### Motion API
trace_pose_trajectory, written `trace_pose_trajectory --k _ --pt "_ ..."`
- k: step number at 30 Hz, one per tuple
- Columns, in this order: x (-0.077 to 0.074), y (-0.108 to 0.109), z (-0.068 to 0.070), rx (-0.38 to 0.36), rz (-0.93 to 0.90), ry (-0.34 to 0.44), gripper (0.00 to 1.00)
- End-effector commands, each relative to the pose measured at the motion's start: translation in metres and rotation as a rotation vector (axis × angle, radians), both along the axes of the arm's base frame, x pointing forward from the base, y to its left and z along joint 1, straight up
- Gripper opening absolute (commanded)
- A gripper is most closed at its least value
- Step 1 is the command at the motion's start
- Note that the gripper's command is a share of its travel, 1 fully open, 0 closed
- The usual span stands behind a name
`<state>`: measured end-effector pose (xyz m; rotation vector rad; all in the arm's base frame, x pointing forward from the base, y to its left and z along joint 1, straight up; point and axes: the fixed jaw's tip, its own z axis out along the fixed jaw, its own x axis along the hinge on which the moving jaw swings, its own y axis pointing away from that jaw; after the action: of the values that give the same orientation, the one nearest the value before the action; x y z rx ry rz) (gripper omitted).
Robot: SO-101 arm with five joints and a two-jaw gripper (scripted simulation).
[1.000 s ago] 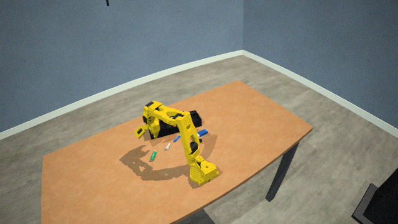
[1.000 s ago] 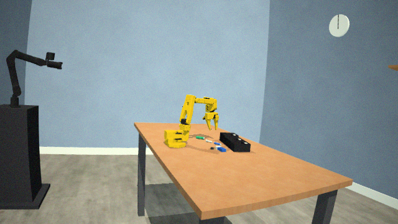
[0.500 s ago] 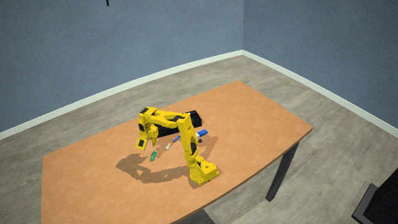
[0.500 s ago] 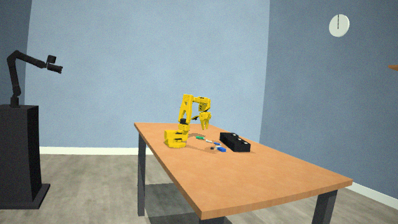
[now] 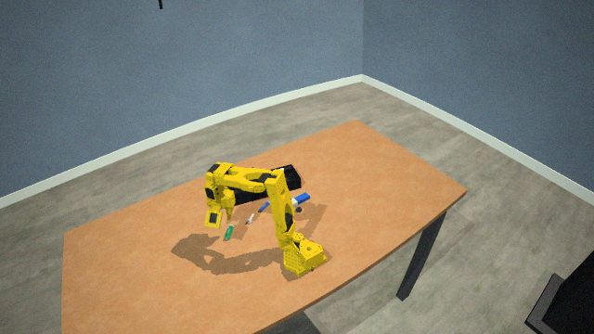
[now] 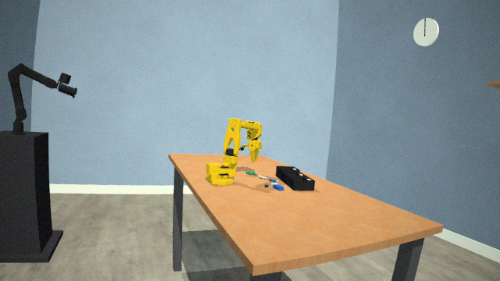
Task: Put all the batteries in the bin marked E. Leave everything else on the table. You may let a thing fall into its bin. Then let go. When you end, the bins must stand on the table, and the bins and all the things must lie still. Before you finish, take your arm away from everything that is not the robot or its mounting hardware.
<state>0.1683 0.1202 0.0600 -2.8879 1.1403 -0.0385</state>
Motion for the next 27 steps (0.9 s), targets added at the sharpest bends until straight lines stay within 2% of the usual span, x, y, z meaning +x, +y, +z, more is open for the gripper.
trace_pose_trajectory --k 1,2,27 --pt "-0.0001 0.0017 0.0096 0.025 0.016 -0.032 0.21" --pt "-0.0065 -0.0002 0.0064 -0.004 0.045 0.007 0.21" --pt "-0.0061 0.0002 0.0035 -0.004 0.045 0.007 0.21"
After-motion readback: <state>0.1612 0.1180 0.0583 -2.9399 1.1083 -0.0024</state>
